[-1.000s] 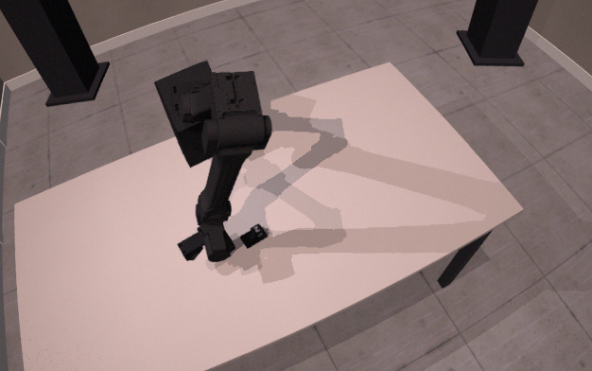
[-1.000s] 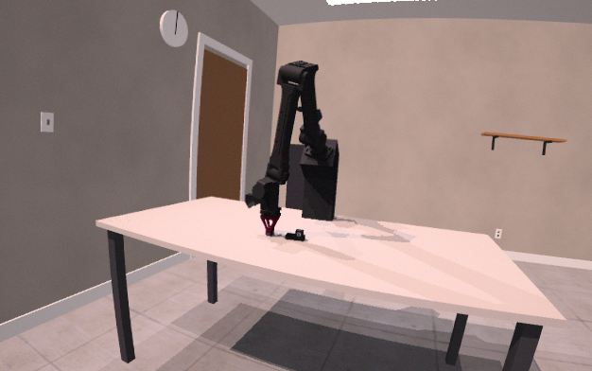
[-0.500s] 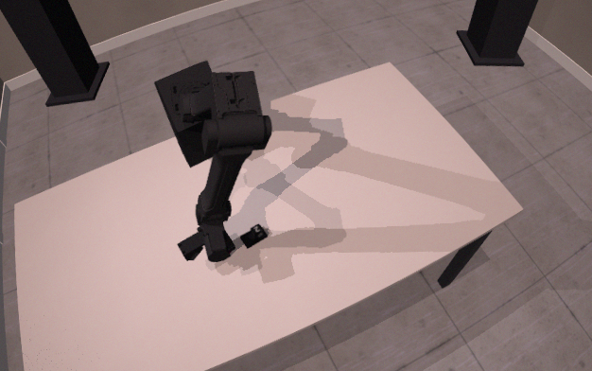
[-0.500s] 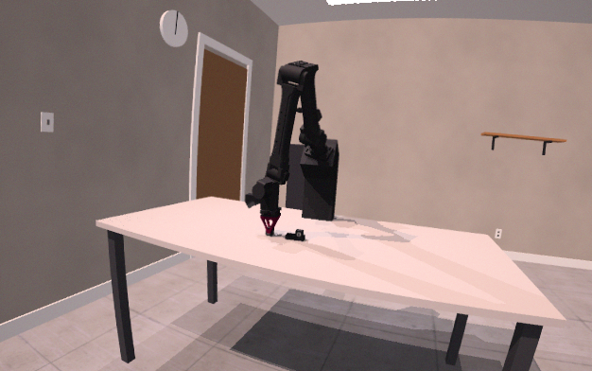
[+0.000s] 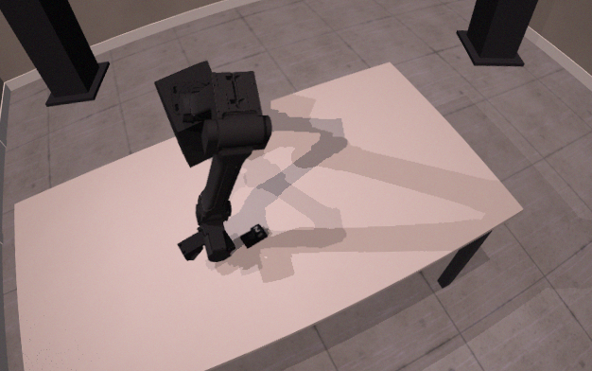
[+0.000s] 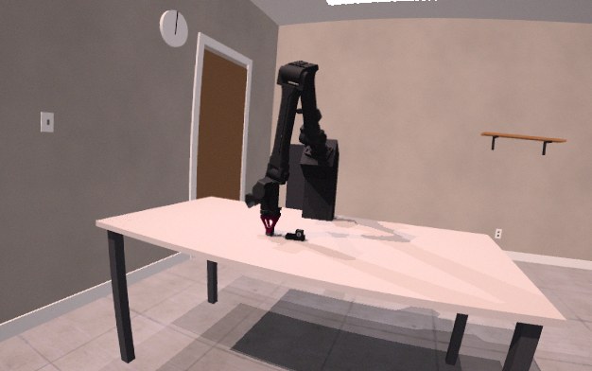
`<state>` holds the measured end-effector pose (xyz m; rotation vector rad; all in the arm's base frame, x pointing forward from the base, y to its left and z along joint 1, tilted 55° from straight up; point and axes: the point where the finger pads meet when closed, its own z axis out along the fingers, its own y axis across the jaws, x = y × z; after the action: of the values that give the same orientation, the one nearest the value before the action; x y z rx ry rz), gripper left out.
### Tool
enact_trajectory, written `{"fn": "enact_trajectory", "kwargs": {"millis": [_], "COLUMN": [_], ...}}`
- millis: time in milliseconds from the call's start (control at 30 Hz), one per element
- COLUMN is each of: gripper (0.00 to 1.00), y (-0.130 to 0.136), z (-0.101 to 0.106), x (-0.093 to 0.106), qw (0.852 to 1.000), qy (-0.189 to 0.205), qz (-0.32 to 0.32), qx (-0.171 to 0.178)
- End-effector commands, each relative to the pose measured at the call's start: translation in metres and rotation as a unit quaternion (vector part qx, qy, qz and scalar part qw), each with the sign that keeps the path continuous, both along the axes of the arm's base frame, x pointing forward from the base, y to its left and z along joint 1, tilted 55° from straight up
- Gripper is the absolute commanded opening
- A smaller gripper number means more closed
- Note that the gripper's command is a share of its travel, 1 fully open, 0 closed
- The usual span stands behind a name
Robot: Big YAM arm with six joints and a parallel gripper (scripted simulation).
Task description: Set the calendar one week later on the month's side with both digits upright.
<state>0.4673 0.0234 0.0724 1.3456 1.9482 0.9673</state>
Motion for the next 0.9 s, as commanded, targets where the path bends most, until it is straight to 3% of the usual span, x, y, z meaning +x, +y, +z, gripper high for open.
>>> {"fn": "enact_trajectory", "kwargs": {"millis": [0, 633, 867], "gripper": [0.25, 0.25, 0.25], "y": [0.0058, 0.0058, 0.0061], "z": [0.0077, 0.0092, 0.0005], "x": [-0.0032, -0.0012, 0.0001], "qw": [1.000, 1.000, 1.000], "qy": [-0.003, -0.006, 0.000], "qz": [0.001, 0.001, 0.001], "qx": [0.003, 0.003, 0.003]}}
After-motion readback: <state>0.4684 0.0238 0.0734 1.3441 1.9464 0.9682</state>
